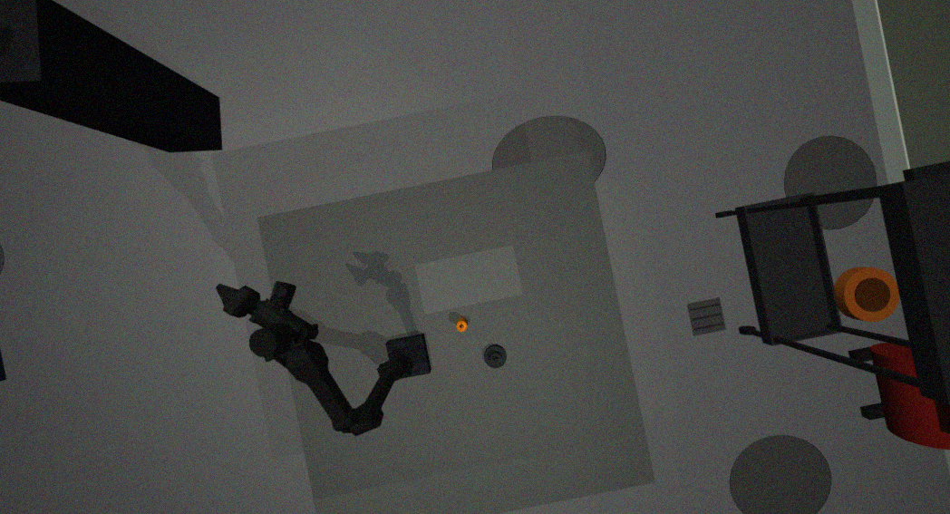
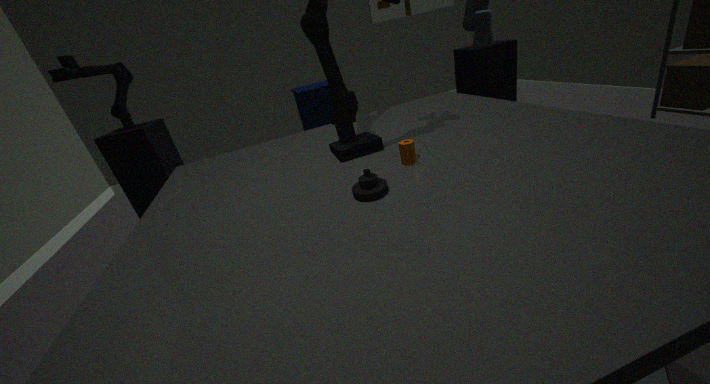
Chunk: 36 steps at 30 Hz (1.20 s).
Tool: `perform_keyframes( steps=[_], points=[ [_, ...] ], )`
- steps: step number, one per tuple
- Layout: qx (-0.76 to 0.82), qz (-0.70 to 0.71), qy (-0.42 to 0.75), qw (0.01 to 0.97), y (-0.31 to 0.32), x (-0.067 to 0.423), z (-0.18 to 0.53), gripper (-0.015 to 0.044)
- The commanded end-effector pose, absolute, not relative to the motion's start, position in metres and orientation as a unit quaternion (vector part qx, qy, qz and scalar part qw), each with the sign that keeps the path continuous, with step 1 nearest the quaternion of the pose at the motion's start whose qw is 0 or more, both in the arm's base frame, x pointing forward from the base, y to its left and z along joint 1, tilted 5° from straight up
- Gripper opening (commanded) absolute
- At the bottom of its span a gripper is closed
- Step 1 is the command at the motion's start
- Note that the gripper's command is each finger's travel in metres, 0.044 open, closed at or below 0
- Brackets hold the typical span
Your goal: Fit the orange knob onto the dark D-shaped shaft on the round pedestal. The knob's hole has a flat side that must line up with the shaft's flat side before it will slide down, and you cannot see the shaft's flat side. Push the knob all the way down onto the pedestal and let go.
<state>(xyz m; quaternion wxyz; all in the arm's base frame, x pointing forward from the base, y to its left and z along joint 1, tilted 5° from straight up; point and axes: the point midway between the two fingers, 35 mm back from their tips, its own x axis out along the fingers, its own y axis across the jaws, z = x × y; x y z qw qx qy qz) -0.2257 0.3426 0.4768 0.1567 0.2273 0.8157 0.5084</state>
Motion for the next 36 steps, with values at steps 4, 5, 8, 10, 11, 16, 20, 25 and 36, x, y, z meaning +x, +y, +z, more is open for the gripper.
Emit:
perform_keyframes(
  steps=[4, 5, 8, 10, 11, 16, 20, 25, 36],
  points=[
    [0.279, 0.488, 0.761, 0.323, 0.401, -0.136, 0.412, 0.0440],
    [0.283, 0.483, 0.753, 0.346, 0.407, -0.122, 0.402, 0.0440],
    [0.288, 0.463, 0.729, 0.414, 0.418, -0.078, 0.374, 0.0440],
    [0.287, 0.446, 0.713, 0.458, 0.422, -0.049, 0.354, 0.0440],
    [0.285, 0.437, 0.706, 0.479, 0.423, -0.034, 0.344, 0.0440],
    [0.261, 0.382, 0.674, 0.575, 0.416, 0.039, 0.296, 0.0440],
    [0.228, 0.331, 0.656, 0.639, 0.396, 0.093, 0.258, 0.0440],
    [0.169, 0.256, 0.645, 0.700, 0.354, 0.155, 0.212, 0.0440],
    [0.003, 0.093, 0.683, 0.725, 0.202, 0.229, 0.132, 0.0440]
  ],
)
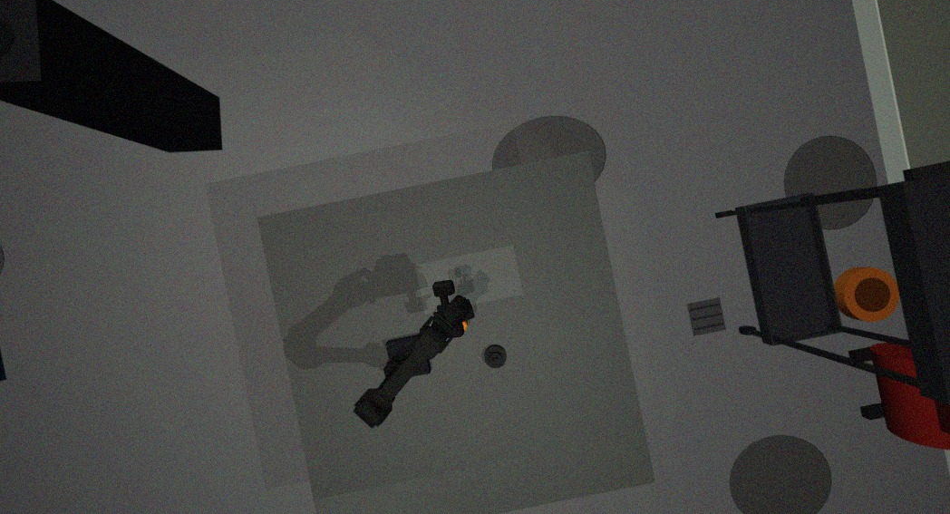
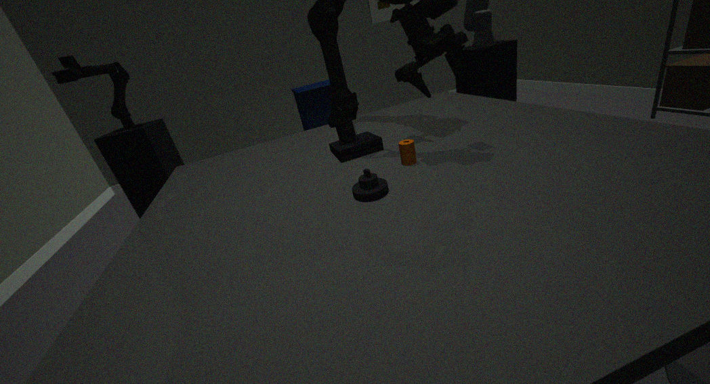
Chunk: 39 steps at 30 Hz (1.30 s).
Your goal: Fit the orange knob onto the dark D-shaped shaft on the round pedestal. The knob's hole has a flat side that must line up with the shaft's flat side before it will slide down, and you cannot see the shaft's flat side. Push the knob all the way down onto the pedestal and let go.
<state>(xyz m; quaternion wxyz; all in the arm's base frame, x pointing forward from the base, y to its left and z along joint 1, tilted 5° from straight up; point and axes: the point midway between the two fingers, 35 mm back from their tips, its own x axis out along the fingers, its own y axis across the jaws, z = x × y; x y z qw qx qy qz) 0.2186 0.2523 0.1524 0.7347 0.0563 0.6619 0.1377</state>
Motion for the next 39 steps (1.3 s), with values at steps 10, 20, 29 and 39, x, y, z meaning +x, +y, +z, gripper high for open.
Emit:
perform_keyframes(
  steps=[10, 20, 29, 39],
  points=[
    [-0.062, 0.044, 0.723, 0.686, 0.135, 0.235, 0.111, 0.0440],
    [-0.062, 0.044, 0.723, 0.687, 0.136, 0.235, 0.076, 0.0440],
    [-0.062, 0.044, 0.723, 0.687, 0.135, 0.234, 0.061, 0.0440],
    [-0.062, 0.044, 0.723, 0.687, 0.136, 0.235, 0.045, 0.0440]
  ],
)
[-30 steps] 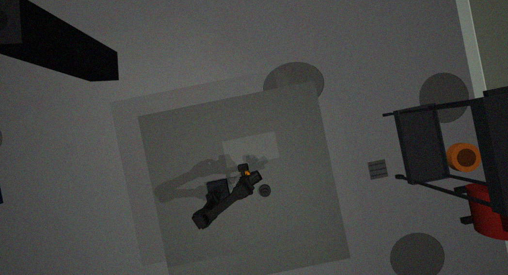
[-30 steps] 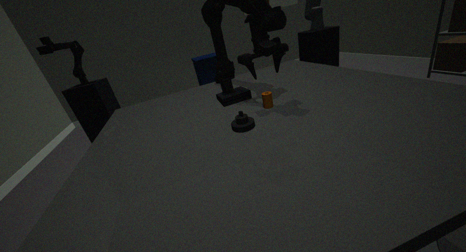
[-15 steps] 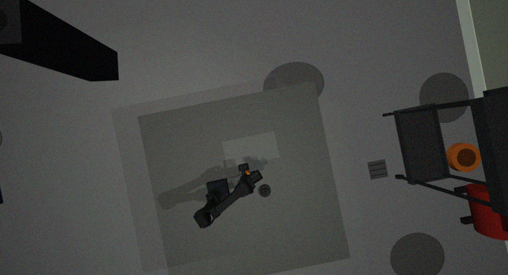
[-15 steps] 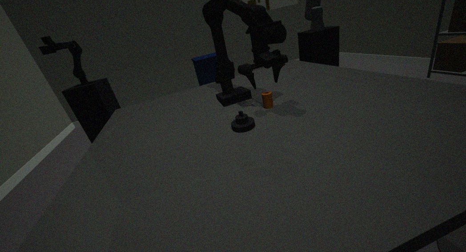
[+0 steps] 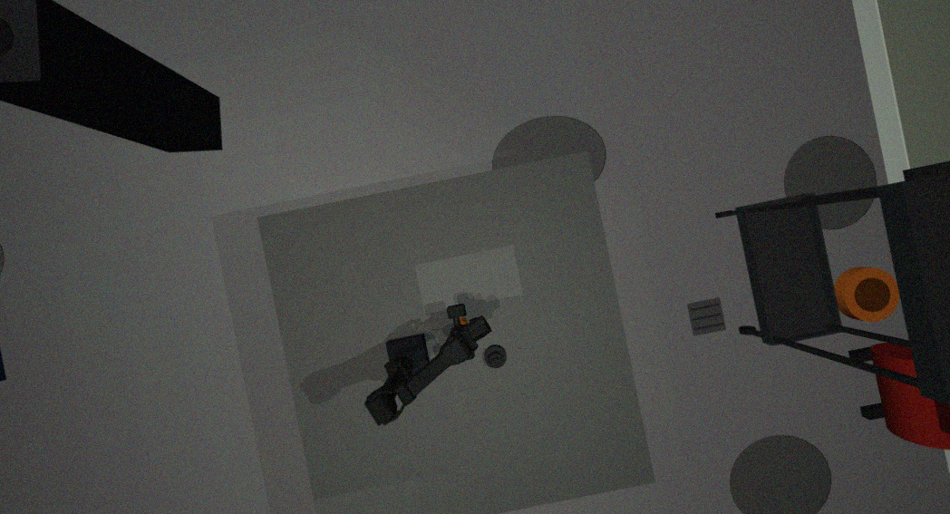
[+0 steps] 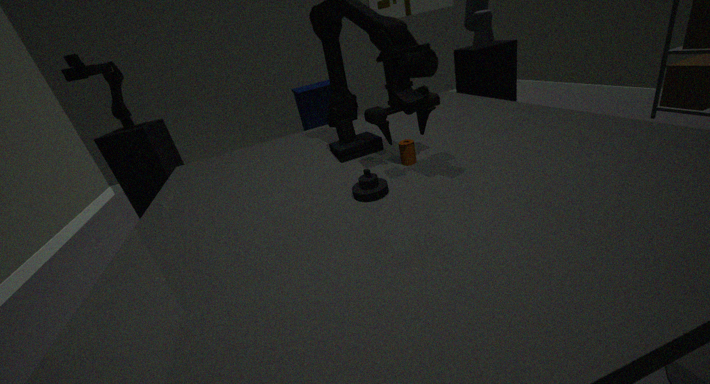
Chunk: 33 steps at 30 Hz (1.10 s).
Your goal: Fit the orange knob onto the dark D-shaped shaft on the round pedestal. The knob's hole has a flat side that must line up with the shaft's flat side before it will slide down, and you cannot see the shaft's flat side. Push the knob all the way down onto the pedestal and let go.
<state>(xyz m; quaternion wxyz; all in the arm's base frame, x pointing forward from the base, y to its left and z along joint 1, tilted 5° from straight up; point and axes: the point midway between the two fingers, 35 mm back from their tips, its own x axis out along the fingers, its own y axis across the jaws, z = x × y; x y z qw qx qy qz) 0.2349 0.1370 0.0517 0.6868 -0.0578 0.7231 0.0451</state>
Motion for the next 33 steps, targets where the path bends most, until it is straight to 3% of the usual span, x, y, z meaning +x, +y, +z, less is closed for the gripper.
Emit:
perform_keyframes(
  steps=[1, 33],
  points=[
    [-0.062, 0.044, 0.723, 0.687, 0.136, 0.235, 0.044, 0.0440],
    [-0.062, 0.044, 0.723, 0.686, 0.133, 0.231, -0.006, 0.0440]
  ],
)
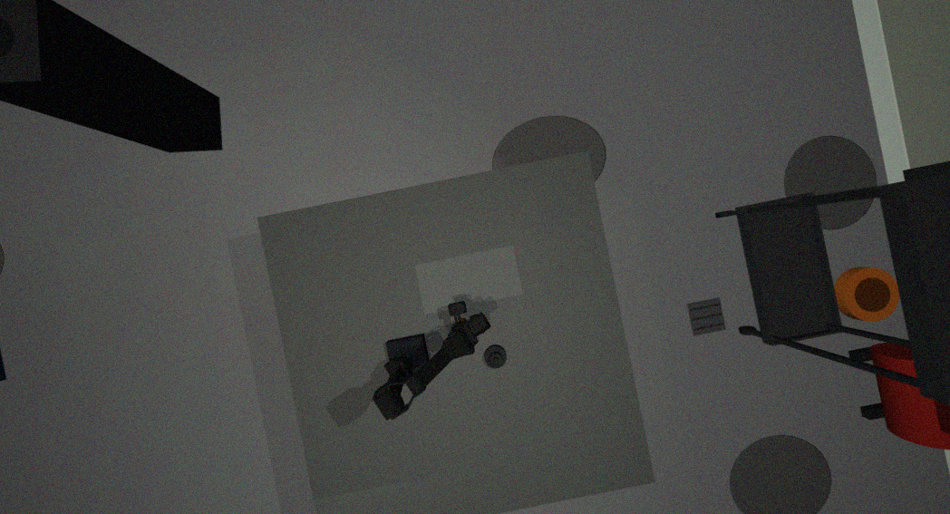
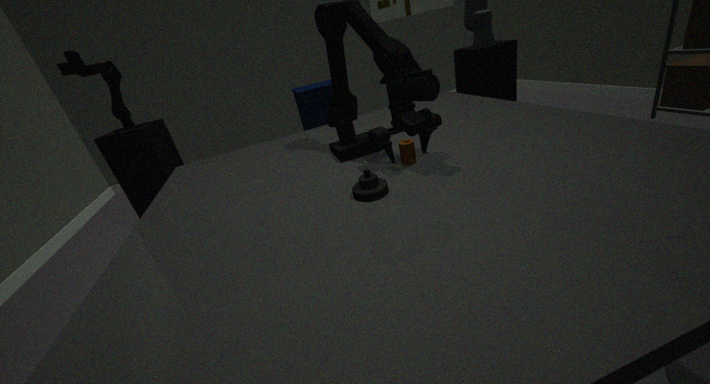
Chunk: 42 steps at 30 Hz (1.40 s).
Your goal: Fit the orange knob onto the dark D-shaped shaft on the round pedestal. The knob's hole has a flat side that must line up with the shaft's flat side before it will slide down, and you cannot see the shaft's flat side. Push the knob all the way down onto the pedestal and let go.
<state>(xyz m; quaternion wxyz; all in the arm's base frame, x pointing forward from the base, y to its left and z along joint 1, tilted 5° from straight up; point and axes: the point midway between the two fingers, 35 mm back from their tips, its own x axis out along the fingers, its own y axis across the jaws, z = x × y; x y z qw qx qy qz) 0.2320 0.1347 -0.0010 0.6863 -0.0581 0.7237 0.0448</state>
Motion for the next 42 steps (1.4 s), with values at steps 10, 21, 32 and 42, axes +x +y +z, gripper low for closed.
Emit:
perform_keyframes(
  steps=[10, 21, 32, 42],
  points=[
    [-0.062, 0.044, 0.723, 0.686, 0.133, 0.231, -0.006, 0.0204],
    [-0.062, 0.044, 0.723, 0.687, 0.134, 0.234, 0.002, 0.0032],
    [-0.062, 0.044, 0.723, 0.687, 0.140, 0.244, 0.064, 0.0000],
    [-0.062, 0.044, 0.723, 0.687, 0.138, 0.240, 0.125, 0.0000]
  ],
)
